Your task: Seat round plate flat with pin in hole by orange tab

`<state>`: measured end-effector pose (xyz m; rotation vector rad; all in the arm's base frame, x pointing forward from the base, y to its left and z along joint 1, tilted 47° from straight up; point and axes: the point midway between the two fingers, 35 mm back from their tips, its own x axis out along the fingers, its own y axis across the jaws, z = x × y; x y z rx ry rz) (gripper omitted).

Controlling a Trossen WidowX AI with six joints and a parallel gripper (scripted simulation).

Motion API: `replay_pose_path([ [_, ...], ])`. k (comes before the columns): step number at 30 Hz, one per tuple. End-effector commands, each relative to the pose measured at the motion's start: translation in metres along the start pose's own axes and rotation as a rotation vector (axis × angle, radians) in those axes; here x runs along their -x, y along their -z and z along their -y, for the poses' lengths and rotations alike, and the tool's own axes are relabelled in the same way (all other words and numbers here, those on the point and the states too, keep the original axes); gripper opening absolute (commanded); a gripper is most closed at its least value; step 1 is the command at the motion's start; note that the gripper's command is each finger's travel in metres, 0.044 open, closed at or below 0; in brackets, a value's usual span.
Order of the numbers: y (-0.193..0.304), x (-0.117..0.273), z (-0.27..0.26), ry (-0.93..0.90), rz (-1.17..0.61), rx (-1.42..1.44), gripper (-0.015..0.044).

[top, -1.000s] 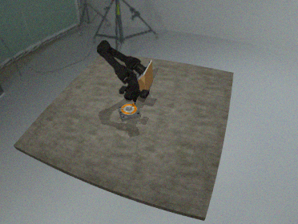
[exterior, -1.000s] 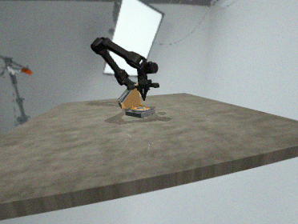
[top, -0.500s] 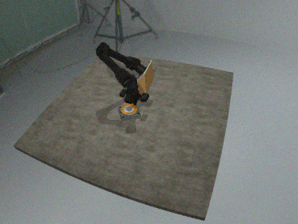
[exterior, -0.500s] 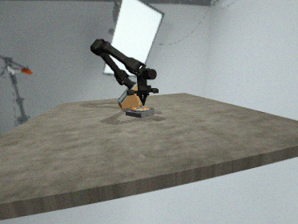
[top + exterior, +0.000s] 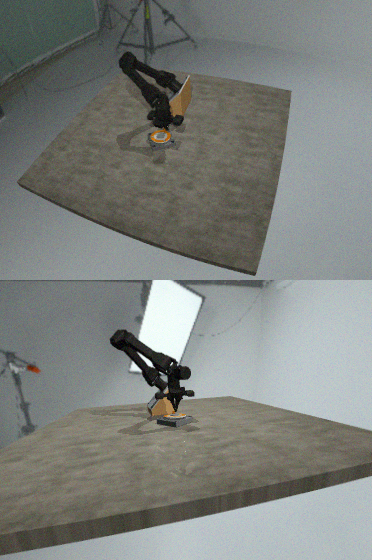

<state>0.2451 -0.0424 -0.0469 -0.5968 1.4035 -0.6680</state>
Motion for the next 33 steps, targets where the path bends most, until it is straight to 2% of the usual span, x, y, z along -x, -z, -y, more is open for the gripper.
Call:
replay_pose_path([
  [1, 0.002, -0.001, 0.006, 0.005, -0.003, 0.002, 0.0],
  [33, -0.011, 0.0, 0.047, 0.007, -0.003, 0.002, 0.0],
])
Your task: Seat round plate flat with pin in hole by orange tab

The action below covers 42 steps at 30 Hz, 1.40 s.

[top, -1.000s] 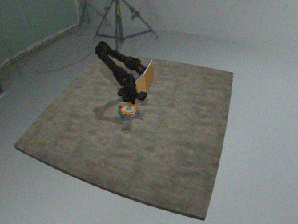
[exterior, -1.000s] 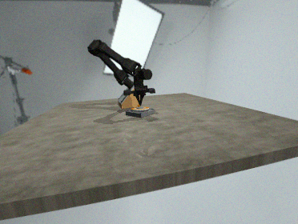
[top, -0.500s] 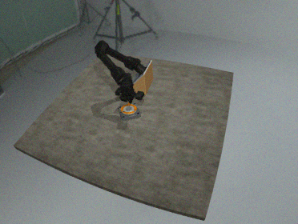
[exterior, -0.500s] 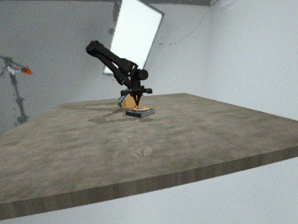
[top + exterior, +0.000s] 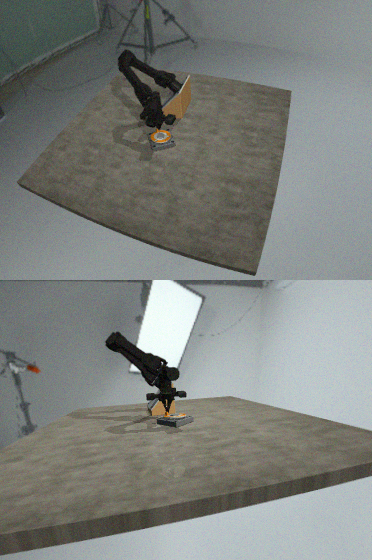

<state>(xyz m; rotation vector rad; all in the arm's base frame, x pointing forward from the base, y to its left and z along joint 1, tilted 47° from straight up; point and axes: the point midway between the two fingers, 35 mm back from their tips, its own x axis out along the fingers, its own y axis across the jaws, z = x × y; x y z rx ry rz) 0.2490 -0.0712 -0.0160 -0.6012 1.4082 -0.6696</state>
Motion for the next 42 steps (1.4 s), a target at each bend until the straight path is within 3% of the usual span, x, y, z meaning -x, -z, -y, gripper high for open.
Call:
replay_pose_path([
  [1, -0.005, 0.0, 0.007, 0.004, 0.001, -0.002, 0.0],
  [42, -0.054, 0.007, 0.023, 0.004, 0.003, -0.004, 0.0],
])
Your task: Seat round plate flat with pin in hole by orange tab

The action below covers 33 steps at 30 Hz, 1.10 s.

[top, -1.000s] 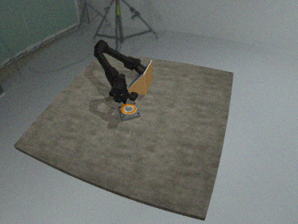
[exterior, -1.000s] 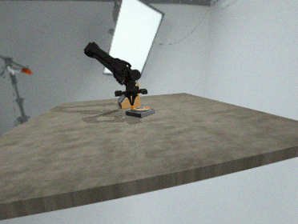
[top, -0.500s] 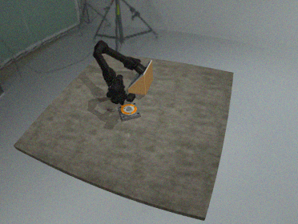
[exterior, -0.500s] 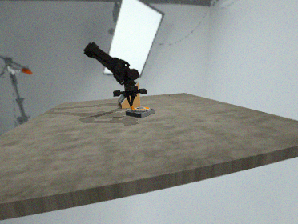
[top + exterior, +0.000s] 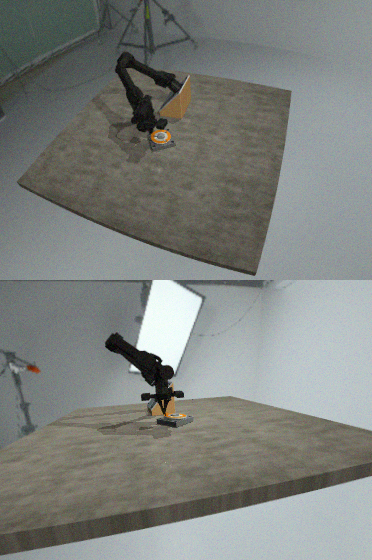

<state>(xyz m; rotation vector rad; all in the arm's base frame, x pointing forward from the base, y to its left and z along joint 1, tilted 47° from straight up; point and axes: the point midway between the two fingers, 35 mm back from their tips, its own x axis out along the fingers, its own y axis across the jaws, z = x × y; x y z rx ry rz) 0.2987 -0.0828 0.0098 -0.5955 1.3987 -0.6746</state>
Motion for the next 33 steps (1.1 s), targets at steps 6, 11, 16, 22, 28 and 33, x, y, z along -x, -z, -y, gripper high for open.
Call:
replay_pose_path([
  [6, -0.005, 0.0, -0.001, 0.003, -0.003, 0.006, 0.0],
  [11, -0.008, -0.001, -0.002, 0.003, -0.002, 0.006, 0.0],
  [16, -0.009, 0.011, -0.003, 0.002, -0.002, 0.006, 0.0],
  [22, -0.007, 0.04, -0.004, 0.001, -0.003, 0.006, 0.0],
  [28, -0.008, 0.032, -0.004, 0.004, 0.001, 0.011, 0.0],
  [33, -0.008, 0.032, -0.004, 0.004, 0.001, 0.011, 0.0],
])
